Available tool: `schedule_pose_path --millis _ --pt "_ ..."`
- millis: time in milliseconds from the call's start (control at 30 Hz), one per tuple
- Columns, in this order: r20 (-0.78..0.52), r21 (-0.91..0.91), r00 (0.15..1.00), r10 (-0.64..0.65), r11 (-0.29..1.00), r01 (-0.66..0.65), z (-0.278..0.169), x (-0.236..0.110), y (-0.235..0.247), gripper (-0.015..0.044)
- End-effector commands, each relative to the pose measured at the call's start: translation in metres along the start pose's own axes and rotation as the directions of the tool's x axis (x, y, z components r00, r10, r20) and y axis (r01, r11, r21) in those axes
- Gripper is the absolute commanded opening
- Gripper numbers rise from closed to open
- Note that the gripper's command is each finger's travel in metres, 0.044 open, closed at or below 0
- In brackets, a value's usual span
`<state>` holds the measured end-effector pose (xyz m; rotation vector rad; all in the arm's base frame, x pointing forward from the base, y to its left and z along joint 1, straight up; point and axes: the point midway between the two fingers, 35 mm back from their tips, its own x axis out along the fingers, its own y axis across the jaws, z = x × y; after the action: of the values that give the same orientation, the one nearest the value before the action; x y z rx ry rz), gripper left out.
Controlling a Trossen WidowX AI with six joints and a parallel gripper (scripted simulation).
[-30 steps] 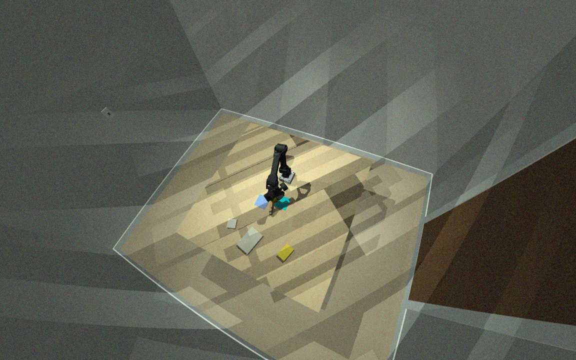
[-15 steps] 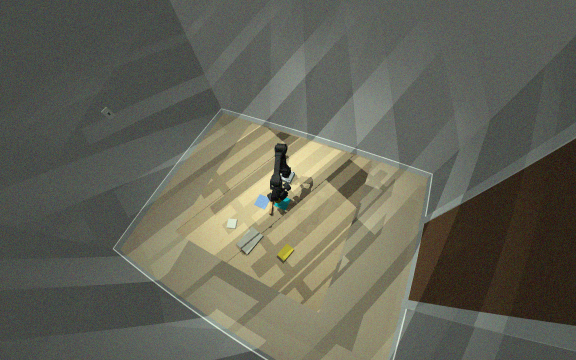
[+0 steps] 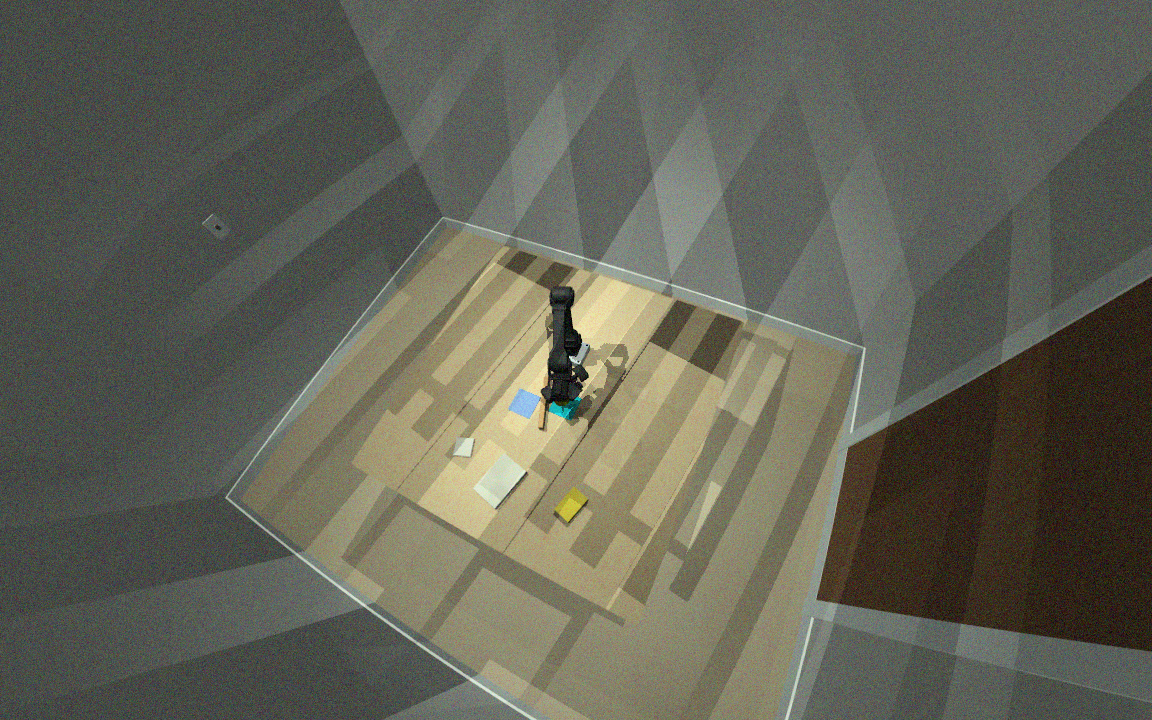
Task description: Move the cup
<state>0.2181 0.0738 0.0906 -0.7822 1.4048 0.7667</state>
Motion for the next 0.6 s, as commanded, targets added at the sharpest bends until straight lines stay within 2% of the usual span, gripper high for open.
schedule_pose_path --millis 0,567 --pt "0.001 0.006 1.0 0.006 1.0 -0.006 0.001 0.001 0.003 0.0" --pt "0.001 0.006 1.0 0.006 1.0 -0.006 0.002 0.022 0.003 0.0"
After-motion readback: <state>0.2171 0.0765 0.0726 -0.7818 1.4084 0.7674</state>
